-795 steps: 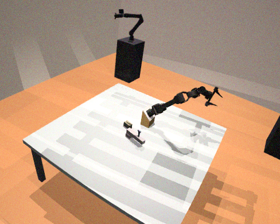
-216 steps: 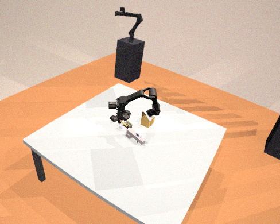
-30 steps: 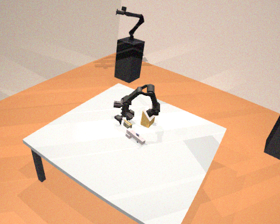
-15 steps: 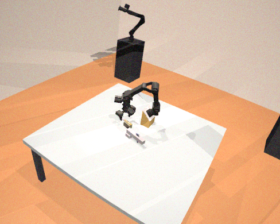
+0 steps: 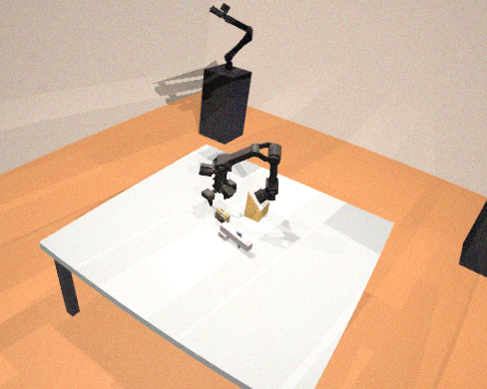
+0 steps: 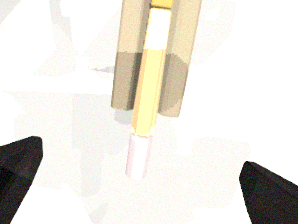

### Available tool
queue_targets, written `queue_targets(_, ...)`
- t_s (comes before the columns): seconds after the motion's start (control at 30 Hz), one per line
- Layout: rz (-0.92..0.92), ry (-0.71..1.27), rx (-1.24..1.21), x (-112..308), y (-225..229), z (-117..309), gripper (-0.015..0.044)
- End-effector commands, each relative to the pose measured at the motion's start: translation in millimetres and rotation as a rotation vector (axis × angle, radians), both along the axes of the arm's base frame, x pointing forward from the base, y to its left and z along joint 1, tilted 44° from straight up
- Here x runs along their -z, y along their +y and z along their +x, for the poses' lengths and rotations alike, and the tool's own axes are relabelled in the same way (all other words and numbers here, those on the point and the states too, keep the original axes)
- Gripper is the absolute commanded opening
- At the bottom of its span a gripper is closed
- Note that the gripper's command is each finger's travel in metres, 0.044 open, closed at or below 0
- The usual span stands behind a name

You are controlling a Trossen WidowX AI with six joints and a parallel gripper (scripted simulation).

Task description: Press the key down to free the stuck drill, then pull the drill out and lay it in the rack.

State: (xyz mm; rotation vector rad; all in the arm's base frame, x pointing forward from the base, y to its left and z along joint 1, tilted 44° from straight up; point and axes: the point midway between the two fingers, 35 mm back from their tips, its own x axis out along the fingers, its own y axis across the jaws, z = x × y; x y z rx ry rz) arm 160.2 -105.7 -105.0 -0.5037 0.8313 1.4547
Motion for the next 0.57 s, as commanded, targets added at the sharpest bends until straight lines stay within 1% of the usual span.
queue_targets(0.0, -0.078, -0.029, -0.111, -0.7, 4.0, 16.2, 0.044)
queue_targets(0.1, -0.15, -0.076, -0.209, 0.7, 5.1, 33.5, 0.044)
queue_targets(0.3, -0.346, -0.219, -0.372, -8.0, 11.9, 91.8, 0.044)
queue_targets(0.53, -0.534, -0.439, -0.521, -35.6, 46.5, 164.7, 0.044)
